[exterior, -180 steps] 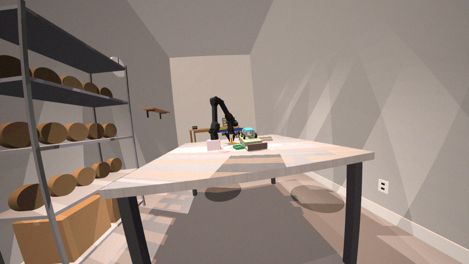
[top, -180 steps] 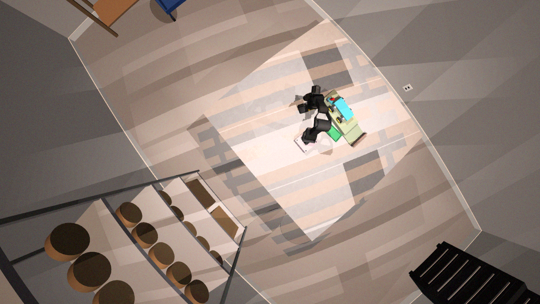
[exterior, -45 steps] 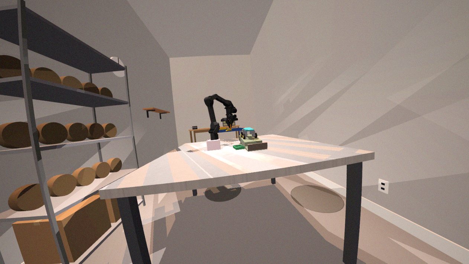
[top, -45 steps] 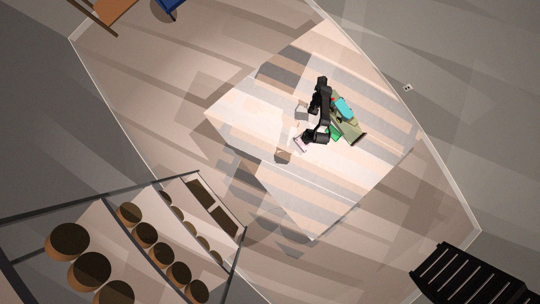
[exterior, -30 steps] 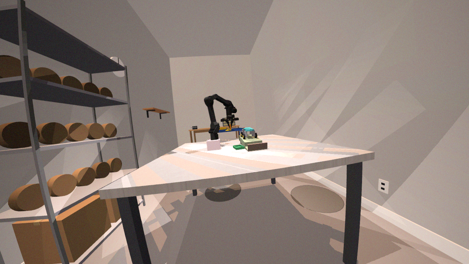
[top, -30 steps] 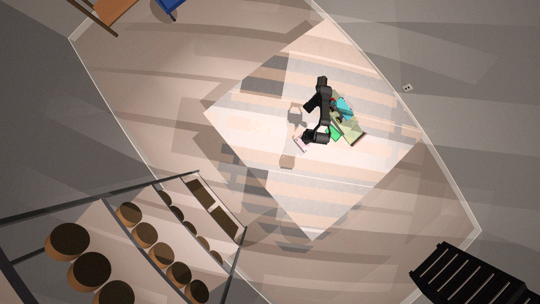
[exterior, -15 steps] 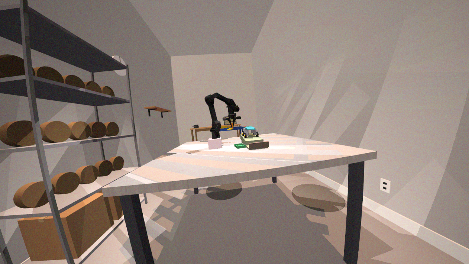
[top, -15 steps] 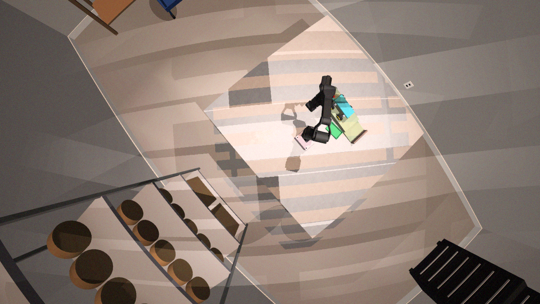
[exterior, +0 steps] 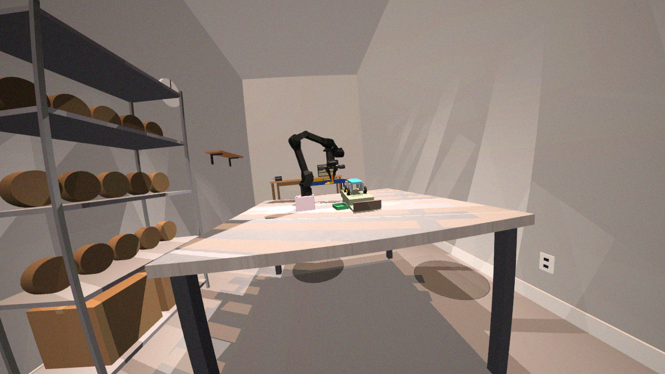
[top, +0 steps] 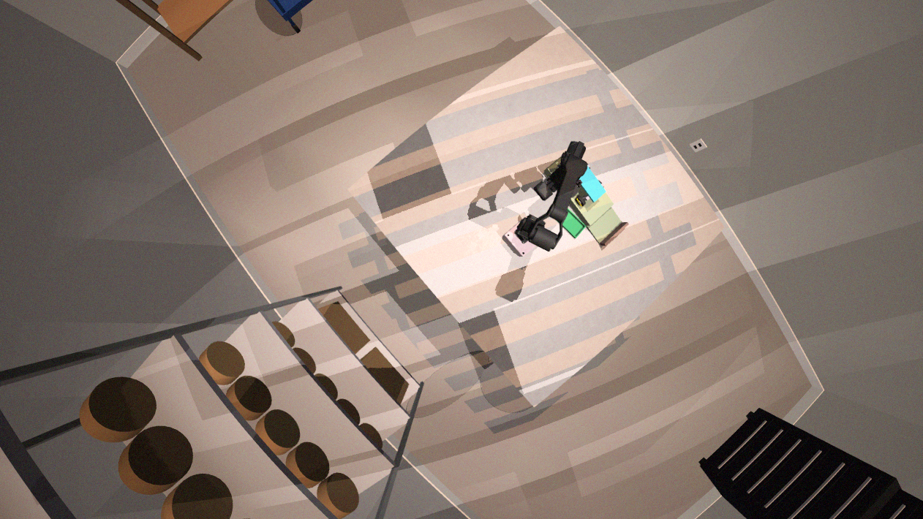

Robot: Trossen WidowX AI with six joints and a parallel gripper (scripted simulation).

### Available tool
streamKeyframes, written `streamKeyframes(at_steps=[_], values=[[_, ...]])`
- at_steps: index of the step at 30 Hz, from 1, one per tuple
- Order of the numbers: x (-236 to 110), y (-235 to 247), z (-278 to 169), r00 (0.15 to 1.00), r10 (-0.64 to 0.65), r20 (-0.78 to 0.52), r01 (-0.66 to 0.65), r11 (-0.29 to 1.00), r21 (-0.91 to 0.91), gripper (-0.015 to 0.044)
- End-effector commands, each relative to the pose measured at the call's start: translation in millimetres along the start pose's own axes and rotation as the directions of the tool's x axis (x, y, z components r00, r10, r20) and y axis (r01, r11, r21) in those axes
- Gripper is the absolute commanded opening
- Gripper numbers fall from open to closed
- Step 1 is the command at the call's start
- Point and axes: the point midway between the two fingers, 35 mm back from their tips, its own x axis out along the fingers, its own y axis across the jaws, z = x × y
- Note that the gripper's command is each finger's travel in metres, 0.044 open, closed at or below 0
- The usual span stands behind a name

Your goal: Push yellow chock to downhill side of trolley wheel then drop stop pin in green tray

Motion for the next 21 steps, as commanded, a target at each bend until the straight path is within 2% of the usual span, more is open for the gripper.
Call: streamKeyframes(at_steps=[1, 21], values=[[0.7, 3.2, 14.6, 1.0, 0.004, 0.0, -0.004, 1.0, -0.005, 0.0], [4.2, 17.1, 77.2, 1.0, 0.005, 0.005, -0.005, 1.0, -0.005, 0.0]])
